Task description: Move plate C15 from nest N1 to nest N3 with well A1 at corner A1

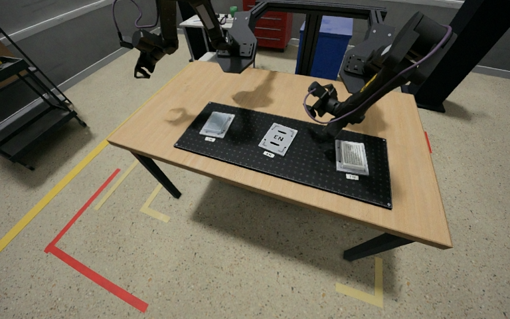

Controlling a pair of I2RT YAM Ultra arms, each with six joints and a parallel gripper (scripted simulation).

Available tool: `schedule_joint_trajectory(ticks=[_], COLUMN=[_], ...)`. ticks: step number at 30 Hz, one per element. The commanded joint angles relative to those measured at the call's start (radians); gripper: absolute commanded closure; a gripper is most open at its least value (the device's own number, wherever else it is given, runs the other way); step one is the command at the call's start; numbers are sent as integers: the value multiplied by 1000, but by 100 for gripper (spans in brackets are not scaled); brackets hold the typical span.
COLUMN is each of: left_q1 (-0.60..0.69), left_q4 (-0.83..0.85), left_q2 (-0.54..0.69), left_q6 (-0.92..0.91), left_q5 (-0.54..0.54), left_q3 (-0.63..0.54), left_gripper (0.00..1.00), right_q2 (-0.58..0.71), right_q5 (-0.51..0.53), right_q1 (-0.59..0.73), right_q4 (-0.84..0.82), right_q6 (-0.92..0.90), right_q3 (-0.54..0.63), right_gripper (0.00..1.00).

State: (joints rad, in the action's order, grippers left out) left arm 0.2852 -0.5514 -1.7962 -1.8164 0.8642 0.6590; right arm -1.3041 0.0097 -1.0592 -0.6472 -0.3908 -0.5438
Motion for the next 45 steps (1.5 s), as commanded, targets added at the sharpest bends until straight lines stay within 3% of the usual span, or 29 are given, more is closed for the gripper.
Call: schedule_joint_trajectory(ticks=[1, 6, 17, 19, 33, 36, 45], left_q1=[7, 12, 209, 209, 519, 539, 732], left_q4=[-1, -28, -144, -144, -299, -310, -417], left_q2=[6, 6, 17, 17, 0, -1, -20], left_q6=[-4, 15, 76, 76, 142, 146, 166], left_q5=[13, -56, -504, -504, -1063, -1100, -1445], left_q3=[-2, 4, 57, 57, 127, 131, 169], left_gripper=[0, 0, 0, 0, 0, 0, 0], right_q2=[3, 17, 199, 199, 402, 410, 424], right_q5=[8, 18, 128, 128, 387, 407, 606], right_q1=[-6, 8, 186, 186, 540, 567, 822], right_q4=[10, 5, 12, 12, 9, 8, -41], right_q6=[-1, -28, -213, -213, -425, -439, -572], right_q3=[-3, 15, 231, 231, 439, 448, 517], right_gripper=[0, 0, 0, 0, 0, 0, 0])
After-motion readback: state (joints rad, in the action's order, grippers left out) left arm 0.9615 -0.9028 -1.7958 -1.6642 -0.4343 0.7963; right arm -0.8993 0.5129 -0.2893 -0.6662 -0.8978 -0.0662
